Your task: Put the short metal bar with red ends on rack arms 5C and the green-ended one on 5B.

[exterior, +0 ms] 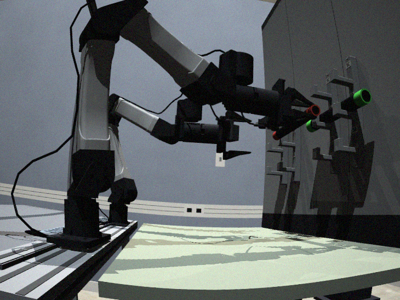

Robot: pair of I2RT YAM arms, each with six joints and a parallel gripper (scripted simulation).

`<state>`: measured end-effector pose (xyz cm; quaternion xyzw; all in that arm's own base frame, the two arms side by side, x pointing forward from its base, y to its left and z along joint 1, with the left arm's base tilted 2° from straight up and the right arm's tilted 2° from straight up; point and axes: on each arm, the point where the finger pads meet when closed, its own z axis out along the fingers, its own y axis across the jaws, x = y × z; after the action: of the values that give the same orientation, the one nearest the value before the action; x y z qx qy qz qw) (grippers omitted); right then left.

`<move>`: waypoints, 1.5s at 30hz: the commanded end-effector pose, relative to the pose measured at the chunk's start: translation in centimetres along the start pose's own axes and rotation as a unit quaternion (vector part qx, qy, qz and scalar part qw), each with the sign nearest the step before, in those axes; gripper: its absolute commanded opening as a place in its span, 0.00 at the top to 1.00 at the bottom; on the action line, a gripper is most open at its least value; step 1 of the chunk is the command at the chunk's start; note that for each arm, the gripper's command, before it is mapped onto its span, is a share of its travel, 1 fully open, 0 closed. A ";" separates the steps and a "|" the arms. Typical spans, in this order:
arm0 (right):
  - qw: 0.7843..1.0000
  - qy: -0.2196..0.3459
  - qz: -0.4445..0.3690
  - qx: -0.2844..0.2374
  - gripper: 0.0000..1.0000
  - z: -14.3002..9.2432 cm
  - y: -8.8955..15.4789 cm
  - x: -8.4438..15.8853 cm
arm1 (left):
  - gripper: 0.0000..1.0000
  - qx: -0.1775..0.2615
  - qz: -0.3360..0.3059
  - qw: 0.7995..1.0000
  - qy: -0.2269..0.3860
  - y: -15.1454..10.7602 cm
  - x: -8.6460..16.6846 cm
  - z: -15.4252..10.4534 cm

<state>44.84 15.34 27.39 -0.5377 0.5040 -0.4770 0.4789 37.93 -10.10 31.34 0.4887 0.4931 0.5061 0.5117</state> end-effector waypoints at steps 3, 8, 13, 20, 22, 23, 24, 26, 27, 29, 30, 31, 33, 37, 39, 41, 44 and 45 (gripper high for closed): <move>0.999 -0.004 0.023 0.029 1.00 -0.6 -3.2 1.8 | 0.00 0.000 -0.004 1.000 -0.004 -0.2 0.2 -0.5; 0.999 -0.004 0.023 0.029 1.00 -0.6 -4.0 2.7 | 0.00 0.000 -0.004 1.000 -0.004 -0.2 0.2 -0.5; 0.999 -0.004 0.023 0.029 1.00 -0.6 -4.7 3.6 | 0.00 0.000 -0.004 1.000 -0.004 -0.2 0.2 -0.5; 0.999 -0.004 0.023 0.029 1.00 -0.7 -5.9 5.3 | 0.00 0.000 -0.004 1.000 -0.004 -0.2 0.2 -0.5; 0.999 -0.004 0.023 0.029 1.00 -0.7 -6.3 5.7 | 0.00 0.000 -0.004 1.000 -0.004 -0.2 0.2 -0.5; 0.999 -0.004 0.023 0.029 1.00 -0.7 -6.5 5.9 | 0.00 0.000 -0.004 1.000 -0.004 -0.2 0.2 -0.5; 0.999 -0.004 0.023 0.029 1.00 -0.7 -6.6 6.2 | 0.00 0.000 -0.004 1.000 -0.004 -0.2 0.2 -0.5; 0.999 -0.004 0.023 0.029 1.00 -0.7 -6.6 6.2 | 0.00 0.000 -0.004 1.000 -0.004 -0.2 0.2 -0.5; 0.999 -0.004 0.023 0.029 1.00 -0.7 -6.8 6.4 | 0.00 0.000 -0.004 1.000 -0.004 -0.2 0.2 -0.5; 0.999 -0.004 0.023 0.029 1.00 -0.7 -7.2 6.9 | 0.00 0.000 -0.004 1.000 -0.004 -0.2 0.2 -0.5; 0.999 -0.004 0.023 0.029 1.00 -0.7 -7.3 7.1 | 0.00 0.000 -0.004 1.000 -0.004 -0.2 0.2 -0.5; 0.999 -0.004 0.023 0.029 1.00 -0.7 -7.5 7.3 | 0.00 0.000 -0.004 1.000 -0.004 -0.2 0.2 -0.5; 0.999 -0.004 0.023 0.029 1.00 -0.7 -7.9 7.8 | 0.00 0.000 -0.004 1.000 -0.004 -0.2 0.2 -0.5; 0.999 -0.004 0.023 0.029 1.00 -0.7 -8.6 8.7 | 0.00 0.000 -0.004 1.000 -0.004 -0.2 0.2 -0.5; 0.999 -0.004 0.023 0.029 1.00 -0.8 -8.9 9.2 | 0.00 0.000 -0.004 1.000 -0.004 -0.2 0.2 -0.5; 0.999 -0.004 0.023 0.029 1.00 -0.8 -9.3 9.6 | 0.00 0.000 -0.004 1.000 -0.004 -0.2 0.2 -0.5; 0.999 -0.004 0.023 0.029 1.00 -0.8 -9.5 9.9 | 0.00 0.000 -0.004 1.000 -0.004 -0.2 0.2 -0.5; 0.999 -0.004 0.023 0.029 1.00 -0.8 -9.6 10.1 | 0.00 0.000 -0.004 1.000 -0.004 -0.2 0.2 -0.5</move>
<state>45.56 6.19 32.76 -0.5447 0.5158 -0.4649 0.4702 37.93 -10.10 31.34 0.4887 0.4931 0.5061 0.5117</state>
